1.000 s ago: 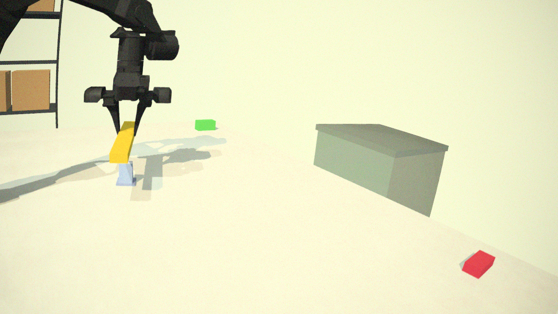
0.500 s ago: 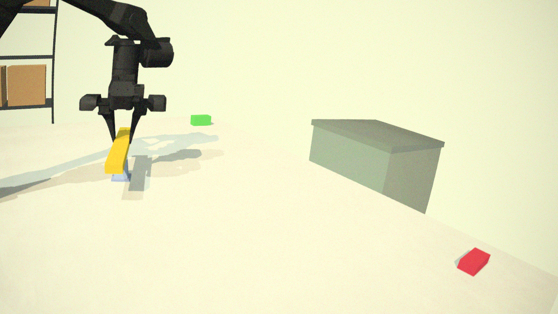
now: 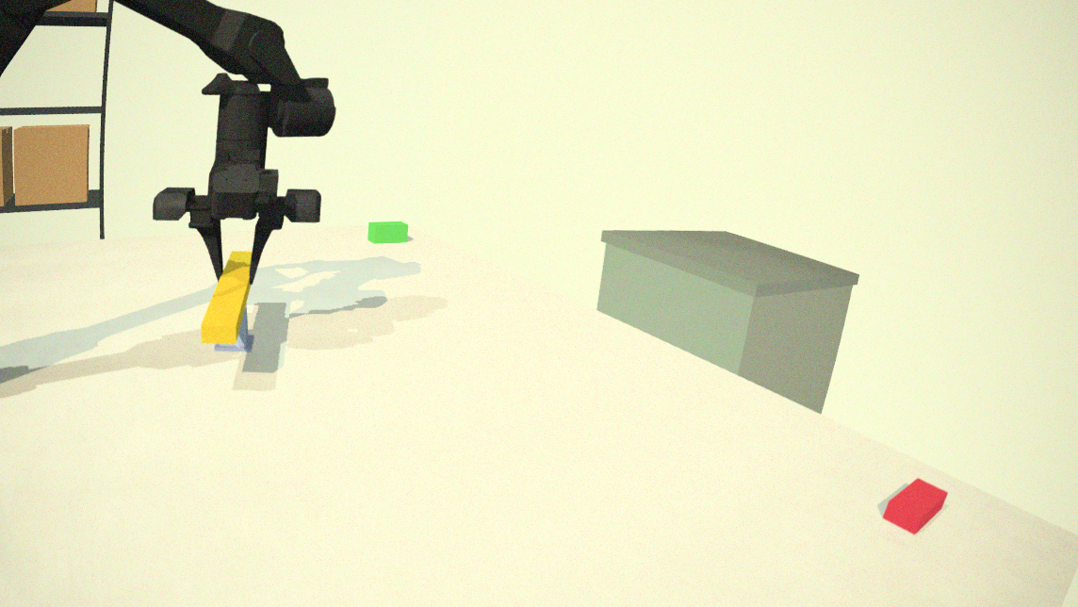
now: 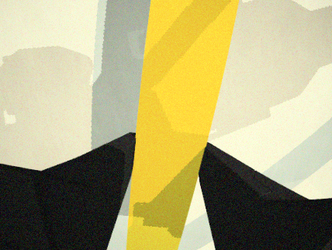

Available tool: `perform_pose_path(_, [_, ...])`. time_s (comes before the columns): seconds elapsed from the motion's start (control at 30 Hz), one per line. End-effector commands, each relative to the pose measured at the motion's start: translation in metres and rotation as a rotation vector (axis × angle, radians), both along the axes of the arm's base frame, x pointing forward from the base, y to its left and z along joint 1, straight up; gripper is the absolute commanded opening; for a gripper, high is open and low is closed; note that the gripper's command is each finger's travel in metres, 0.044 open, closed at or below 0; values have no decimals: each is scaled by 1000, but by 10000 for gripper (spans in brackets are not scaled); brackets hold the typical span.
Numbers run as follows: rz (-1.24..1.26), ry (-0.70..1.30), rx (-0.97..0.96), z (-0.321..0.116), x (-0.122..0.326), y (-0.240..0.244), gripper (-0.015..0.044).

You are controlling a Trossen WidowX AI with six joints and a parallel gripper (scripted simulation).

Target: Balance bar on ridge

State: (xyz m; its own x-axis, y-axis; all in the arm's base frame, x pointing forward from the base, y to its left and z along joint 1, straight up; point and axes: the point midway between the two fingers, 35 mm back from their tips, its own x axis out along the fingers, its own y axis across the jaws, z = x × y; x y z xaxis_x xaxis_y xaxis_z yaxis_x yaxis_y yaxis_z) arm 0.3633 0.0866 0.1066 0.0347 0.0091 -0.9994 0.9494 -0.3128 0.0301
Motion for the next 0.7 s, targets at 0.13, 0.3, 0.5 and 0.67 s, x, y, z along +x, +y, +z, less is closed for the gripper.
perform_pose_path(0.13, [-1,-1,-1,-1,0,0,0])
perform_pose_path(0.3, [-1,-1,-1,-1,0,0,0])
perform_pose_path(0.5, [-1,-1,-1,-2,0,0,0])
perform_pose_path(0.67, [-1,-1,-1,-2,0,0,0])
